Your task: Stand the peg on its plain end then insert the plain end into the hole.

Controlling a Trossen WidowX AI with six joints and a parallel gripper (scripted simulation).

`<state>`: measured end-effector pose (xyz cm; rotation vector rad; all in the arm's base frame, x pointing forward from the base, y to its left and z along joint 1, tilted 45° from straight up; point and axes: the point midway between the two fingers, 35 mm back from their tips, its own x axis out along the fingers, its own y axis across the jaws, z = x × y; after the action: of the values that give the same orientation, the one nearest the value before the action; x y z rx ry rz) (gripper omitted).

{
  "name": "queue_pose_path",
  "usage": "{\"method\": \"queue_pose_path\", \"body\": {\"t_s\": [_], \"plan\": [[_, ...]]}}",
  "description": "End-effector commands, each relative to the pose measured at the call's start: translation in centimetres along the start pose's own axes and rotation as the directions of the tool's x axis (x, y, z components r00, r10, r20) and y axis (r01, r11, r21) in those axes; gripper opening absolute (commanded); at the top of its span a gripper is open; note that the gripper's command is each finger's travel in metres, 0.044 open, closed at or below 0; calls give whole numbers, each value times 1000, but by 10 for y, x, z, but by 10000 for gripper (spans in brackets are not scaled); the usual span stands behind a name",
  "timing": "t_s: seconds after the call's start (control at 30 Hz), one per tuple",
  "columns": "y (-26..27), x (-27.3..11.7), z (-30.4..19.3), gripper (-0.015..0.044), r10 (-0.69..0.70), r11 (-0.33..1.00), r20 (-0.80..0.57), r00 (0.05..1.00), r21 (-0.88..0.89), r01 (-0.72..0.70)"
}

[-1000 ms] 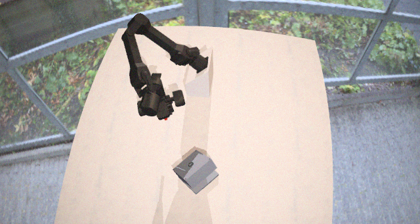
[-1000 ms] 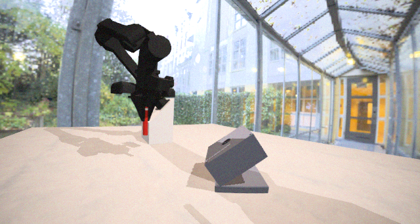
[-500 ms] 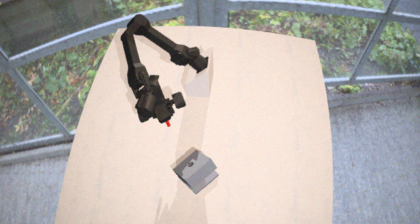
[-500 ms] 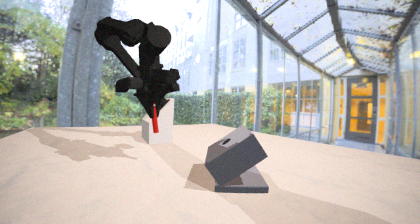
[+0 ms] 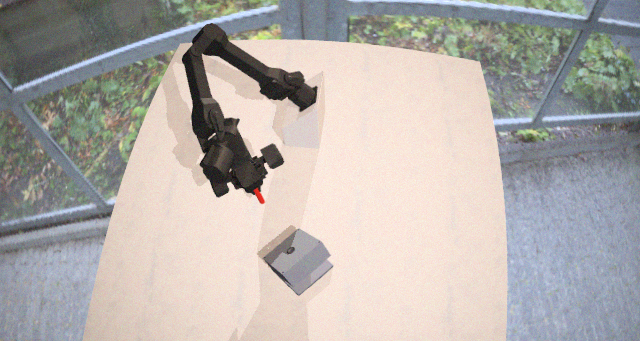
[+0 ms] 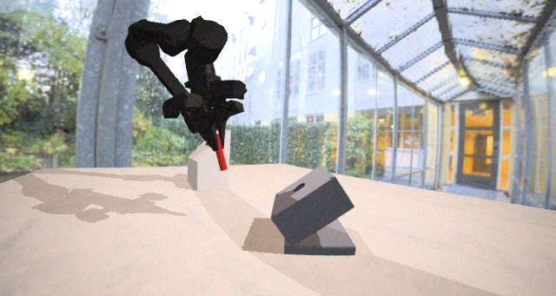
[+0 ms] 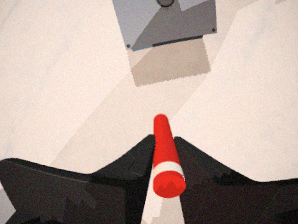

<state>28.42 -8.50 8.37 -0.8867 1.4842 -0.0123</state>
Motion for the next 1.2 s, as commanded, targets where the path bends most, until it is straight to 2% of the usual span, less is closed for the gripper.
{"method": "queue_pose_path", "body": {"t_s": [0.0, 0.87, 1.17], "plan": [[0, 0, 10, 0, 16, 999, 31, 999, -34, -15], [-8, -17, 75, 0, 79, 968, 283, 956, -249, -6], [-7, -8, 81, 0, 80, 967, 291, 953, -256, -3]]}}
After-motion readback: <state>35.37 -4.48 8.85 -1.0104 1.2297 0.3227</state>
